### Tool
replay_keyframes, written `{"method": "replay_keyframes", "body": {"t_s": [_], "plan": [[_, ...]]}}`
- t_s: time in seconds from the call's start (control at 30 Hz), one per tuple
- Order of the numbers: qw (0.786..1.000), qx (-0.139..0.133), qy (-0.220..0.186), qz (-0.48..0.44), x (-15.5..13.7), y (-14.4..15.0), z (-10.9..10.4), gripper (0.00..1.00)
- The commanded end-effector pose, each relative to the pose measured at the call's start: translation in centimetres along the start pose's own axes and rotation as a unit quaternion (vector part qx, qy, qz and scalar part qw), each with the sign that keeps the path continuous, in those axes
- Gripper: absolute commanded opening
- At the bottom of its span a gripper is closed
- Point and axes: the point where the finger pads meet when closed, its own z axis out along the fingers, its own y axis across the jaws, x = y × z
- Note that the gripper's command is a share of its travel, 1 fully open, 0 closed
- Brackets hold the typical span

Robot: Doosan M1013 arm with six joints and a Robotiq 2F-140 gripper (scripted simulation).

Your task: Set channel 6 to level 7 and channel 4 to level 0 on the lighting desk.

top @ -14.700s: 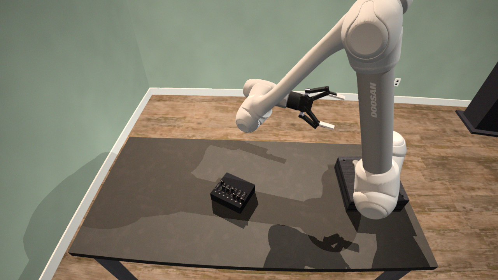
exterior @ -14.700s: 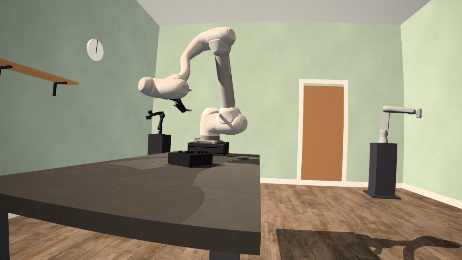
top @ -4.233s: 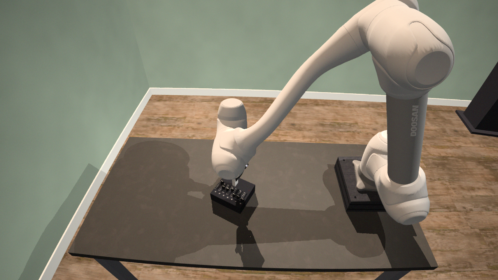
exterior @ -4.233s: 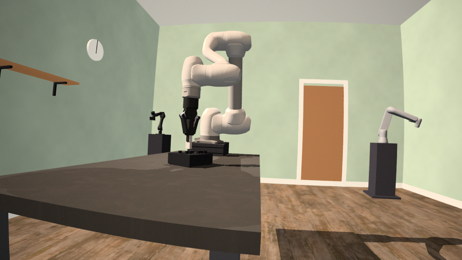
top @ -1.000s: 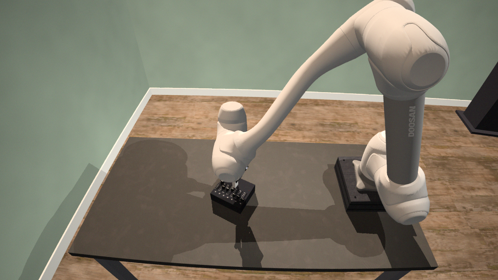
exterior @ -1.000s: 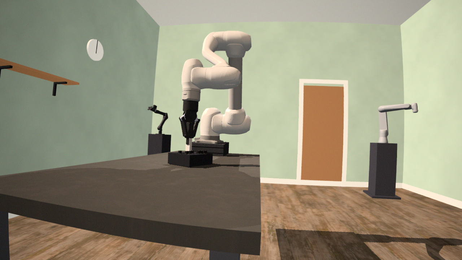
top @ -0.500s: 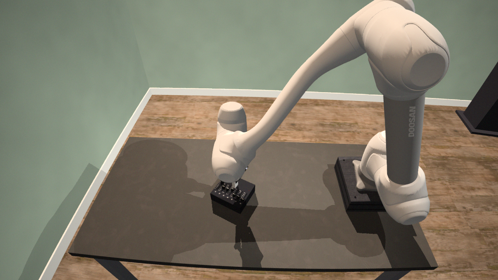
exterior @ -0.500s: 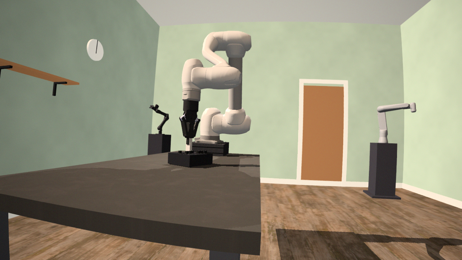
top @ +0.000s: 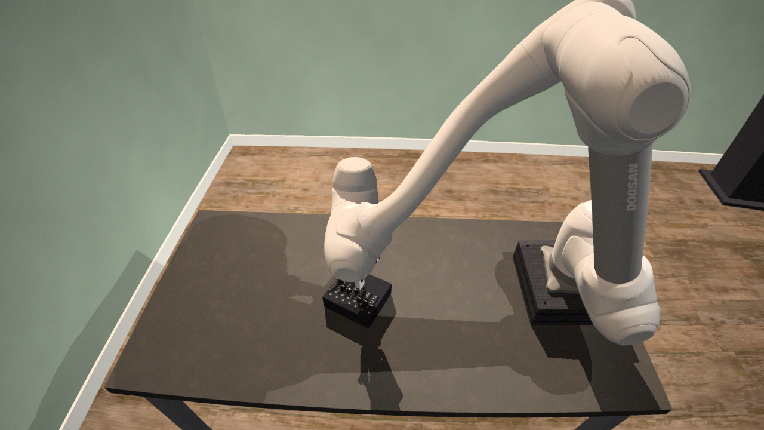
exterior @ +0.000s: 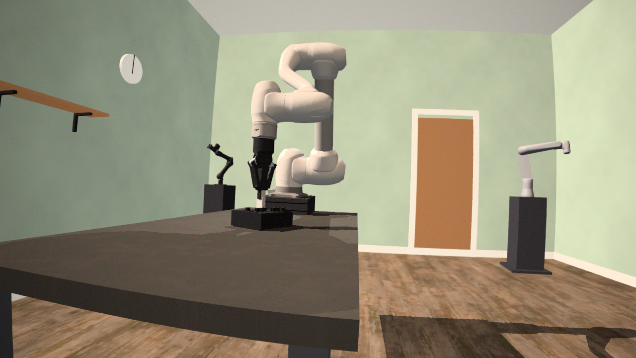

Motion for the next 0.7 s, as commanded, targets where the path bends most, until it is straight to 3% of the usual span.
{"method": "replay_keyframes", "body": {"t_s": [0.0,0.67], "plan": [[1.0,0.0,0.0,0.0,0.04,0.0,-0.01,0.1],[1.0,0.0,0.0,0.0,1.02,0.0,-0.01,0.1]]}}
